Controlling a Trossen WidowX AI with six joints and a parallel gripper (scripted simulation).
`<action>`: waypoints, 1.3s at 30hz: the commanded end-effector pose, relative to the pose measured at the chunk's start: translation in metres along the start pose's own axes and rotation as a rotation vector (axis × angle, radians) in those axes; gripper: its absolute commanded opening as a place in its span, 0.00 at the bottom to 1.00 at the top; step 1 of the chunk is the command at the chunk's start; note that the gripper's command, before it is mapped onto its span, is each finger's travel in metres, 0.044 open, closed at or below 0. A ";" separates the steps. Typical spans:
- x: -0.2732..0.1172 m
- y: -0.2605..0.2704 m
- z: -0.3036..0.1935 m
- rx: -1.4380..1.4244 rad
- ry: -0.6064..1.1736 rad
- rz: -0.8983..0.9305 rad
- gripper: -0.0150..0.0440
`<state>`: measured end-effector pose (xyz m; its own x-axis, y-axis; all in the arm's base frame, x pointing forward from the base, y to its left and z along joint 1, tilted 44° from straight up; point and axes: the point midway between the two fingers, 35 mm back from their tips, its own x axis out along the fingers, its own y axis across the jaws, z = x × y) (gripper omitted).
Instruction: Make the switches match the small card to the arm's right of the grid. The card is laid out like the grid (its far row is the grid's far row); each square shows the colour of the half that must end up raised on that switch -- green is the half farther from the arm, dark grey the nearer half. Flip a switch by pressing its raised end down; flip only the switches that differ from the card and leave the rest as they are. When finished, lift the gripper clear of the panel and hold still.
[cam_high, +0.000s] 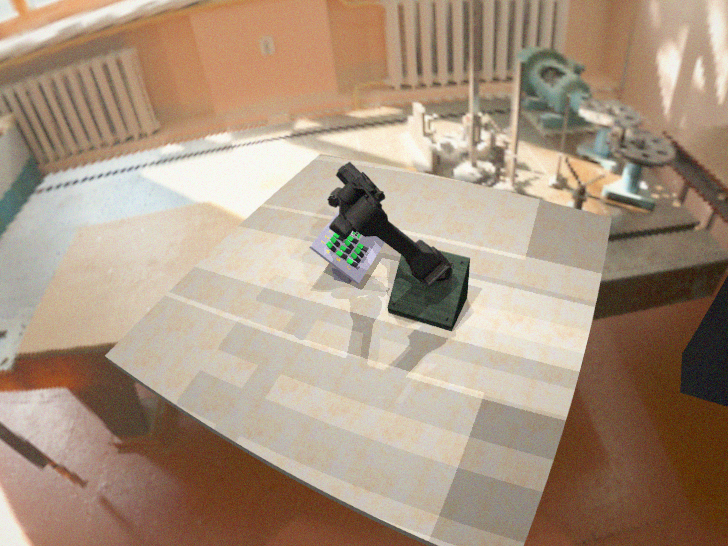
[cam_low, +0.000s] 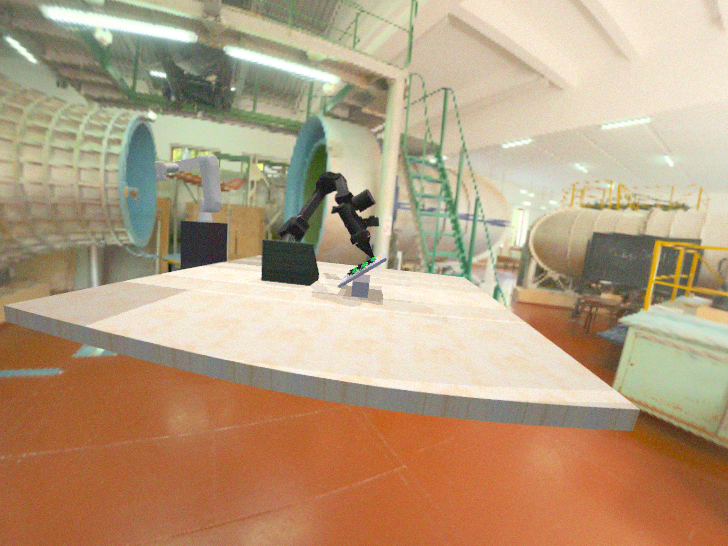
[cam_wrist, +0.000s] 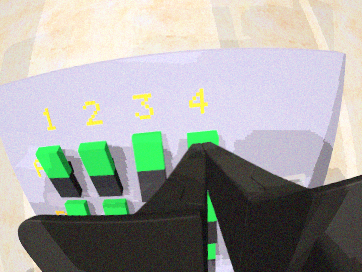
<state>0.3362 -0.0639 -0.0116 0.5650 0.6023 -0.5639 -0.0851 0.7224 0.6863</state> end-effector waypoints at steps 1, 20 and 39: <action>0.001 -0.001 -0.001 0.008 0.003 -0.003 0.25; 0.002 -0.001 -0.001 0.008 0.003 -0.003 0.25; 0.005 -0.001 -0.001 0.008 0.003 -0.003 0.25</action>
<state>0.3385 -0.0621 -0.0131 0.5666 0.6016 -0.5630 -0.0852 0.7224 0.6862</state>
